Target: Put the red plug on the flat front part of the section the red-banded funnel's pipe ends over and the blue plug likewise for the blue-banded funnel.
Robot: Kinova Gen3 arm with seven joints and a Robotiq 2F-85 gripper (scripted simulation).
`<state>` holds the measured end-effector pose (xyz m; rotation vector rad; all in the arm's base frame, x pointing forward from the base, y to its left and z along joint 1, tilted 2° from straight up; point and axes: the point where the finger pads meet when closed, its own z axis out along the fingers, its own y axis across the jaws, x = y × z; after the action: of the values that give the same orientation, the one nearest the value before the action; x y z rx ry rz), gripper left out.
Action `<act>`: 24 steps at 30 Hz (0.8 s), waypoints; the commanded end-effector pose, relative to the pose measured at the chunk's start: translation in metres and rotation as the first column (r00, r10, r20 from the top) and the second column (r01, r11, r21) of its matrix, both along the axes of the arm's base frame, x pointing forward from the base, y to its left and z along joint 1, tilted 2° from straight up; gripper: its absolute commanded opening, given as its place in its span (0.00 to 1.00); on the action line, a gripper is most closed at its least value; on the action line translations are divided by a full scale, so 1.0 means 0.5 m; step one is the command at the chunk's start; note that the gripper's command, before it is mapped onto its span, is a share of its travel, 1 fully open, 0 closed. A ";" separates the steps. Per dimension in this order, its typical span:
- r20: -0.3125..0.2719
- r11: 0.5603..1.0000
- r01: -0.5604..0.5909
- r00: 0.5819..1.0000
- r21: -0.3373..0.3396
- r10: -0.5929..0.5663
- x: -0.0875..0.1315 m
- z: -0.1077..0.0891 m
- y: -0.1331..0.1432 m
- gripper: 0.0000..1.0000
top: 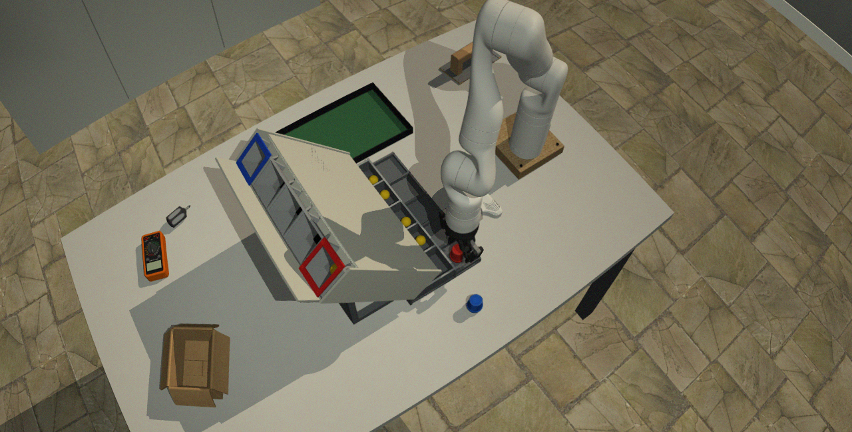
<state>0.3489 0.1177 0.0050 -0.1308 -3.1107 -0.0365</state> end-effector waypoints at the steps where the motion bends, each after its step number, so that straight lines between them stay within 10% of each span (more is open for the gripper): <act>1: 0.009 1.000 0.002 1.000 0.005 -0.002 0.005 0.017 0.003 0.65; 24: 0.008 1.000 0.002 1.000 0.005 -0.002 0.006 0.057 0.002 0.65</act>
<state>0.3494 0.1173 0.0301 -0.1308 -3.1146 -0.0390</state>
